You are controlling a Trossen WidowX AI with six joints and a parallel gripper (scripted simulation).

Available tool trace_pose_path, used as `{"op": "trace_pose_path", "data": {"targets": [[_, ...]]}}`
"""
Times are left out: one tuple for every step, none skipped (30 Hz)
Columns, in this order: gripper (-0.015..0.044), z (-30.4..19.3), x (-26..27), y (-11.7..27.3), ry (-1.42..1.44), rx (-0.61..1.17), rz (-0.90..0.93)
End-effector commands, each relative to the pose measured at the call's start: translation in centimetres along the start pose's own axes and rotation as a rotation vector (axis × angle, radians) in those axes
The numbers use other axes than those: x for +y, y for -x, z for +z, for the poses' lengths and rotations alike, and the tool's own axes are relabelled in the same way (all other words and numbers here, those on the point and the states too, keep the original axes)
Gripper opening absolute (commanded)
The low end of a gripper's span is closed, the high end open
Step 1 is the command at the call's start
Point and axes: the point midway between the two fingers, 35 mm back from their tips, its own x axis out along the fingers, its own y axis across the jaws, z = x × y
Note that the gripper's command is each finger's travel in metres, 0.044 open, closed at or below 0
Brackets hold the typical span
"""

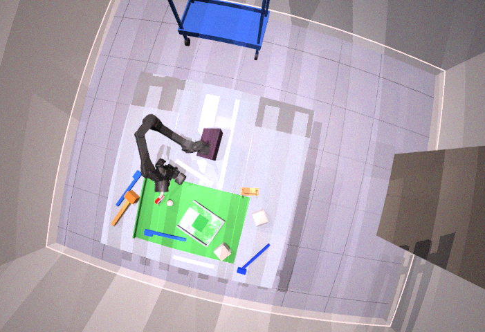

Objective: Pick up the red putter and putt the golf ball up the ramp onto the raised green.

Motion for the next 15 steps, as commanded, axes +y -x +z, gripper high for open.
{"op": "trace_pose_path", "data": {"targets": [[0.0,0.1,-0.1,-0.6,-0.001,-0.007,-0.004],[0.0,0.1,-0.1,-0.8,-0.001,-0.007,-0.004],[0.0,0.1,-0.1,-0.9,-0.001,-0.007,-0.004],[0.0,0.1,-0.1,-1.1,-0.001,-0.007,-0.005],[0.0,0.1,-0.1,-1.2,-0.001,-0.008,-0.005],[0.0,0.1,-0.1,-1.4,-0.001,-0.008,-0.005],[0.0,0.1,-0.1,-1.6,-0.001,-0.008,-0.005],[0.0,0.1,-0.1,-1.7,-0.001,-0.008,-0.005],[0.0,0.1,-0.1,-1.9,-0.001,-0.008,-0.005],[0.0,0.1,-0.1,-2.0,-0.002,-0.008,-0.006],[0.0,0.1,-0.1,-2.2,-0.002,-0.008,-0.006],[0.0,0.1,-0.1,-2.3,-0.002,-0.008,-0.006],[0.0,0.1,-0.1,-2.4,-0.002,-0.008,-0.007],[0.0,0.1,-0.1,-2.4,-0.002,-0.008,-0.007],[0.0,0.0,0.0,-2.2,-0.001,0.001,-0.002]]}}
